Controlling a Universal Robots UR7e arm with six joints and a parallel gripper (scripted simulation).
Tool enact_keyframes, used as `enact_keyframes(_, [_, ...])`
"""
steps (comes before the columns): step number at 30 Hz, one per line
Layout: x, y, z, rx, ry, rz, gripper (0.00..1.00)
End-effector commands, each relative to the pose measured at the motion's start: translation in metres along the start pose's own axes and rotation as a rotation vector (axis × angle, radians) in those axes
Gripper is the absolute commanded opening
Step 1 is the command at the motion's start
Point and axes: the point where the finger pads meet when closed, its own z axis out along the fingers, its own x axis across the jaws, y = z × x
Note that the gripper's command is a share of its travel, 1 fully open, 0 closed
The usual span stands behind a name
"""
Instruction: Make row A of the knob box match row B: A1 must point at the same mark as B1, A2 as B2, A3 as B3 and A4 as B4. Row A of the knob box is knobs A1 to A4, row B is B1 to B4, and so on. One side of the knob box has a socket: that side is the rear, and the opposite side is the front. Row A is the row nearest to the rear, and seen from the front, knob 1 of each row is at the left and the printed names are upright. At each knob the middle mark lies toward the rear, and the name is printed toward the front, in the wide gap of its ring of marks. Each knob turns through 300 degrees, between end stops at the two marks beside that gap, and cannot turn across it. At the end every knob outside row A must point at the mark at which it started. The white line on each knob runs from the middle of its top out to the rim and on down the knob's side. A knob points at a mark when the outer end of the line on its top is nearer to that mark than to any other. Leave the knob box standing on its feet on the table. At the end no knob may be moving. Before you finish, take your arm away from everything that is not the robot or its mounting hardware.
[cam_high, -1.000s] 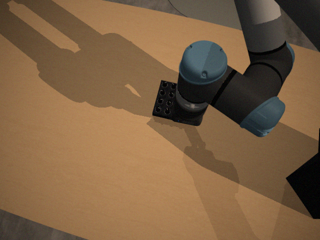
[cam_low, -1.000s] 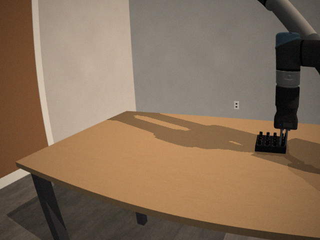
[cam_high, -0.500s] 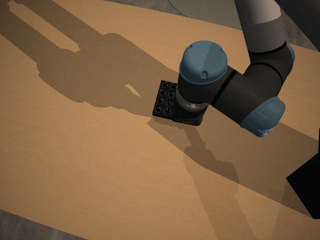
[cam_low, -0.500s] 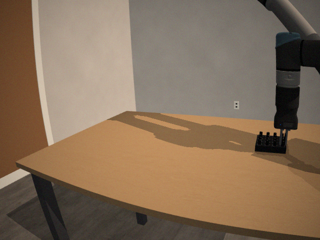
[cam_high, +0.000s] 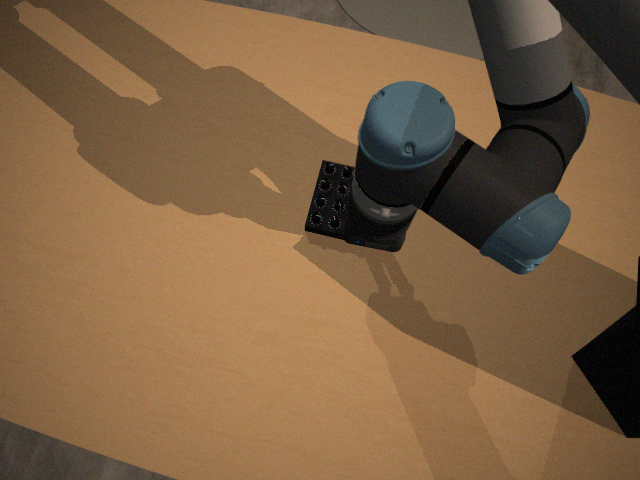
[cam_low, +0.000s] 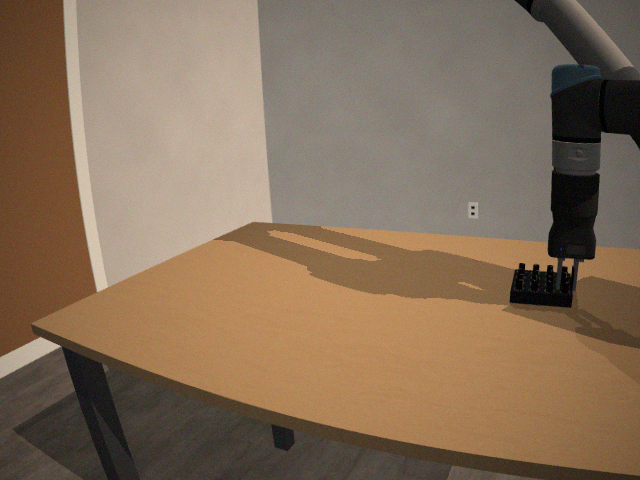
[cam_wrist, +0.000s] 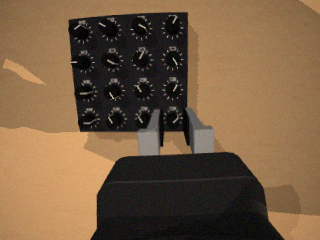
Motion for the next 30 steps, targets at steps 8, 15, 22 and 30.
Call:
enact_keyframes(8, [0.000, 0.000, 0.000, 0.000, -0.001, 0.000, 0.46])
enact_keyframes(15, [0.000, 0.000, -0.002, 0.000, -0.001, 0.000, 0.46])
enact_keyframes(22, [0.000, 0.000, -0.011, 0.000, -0.001, 0.000, 0.46])
enact_keyframes(30, [0.000, 0.000, -0.033, 0.000, -0.001, 0.000, 0.46])
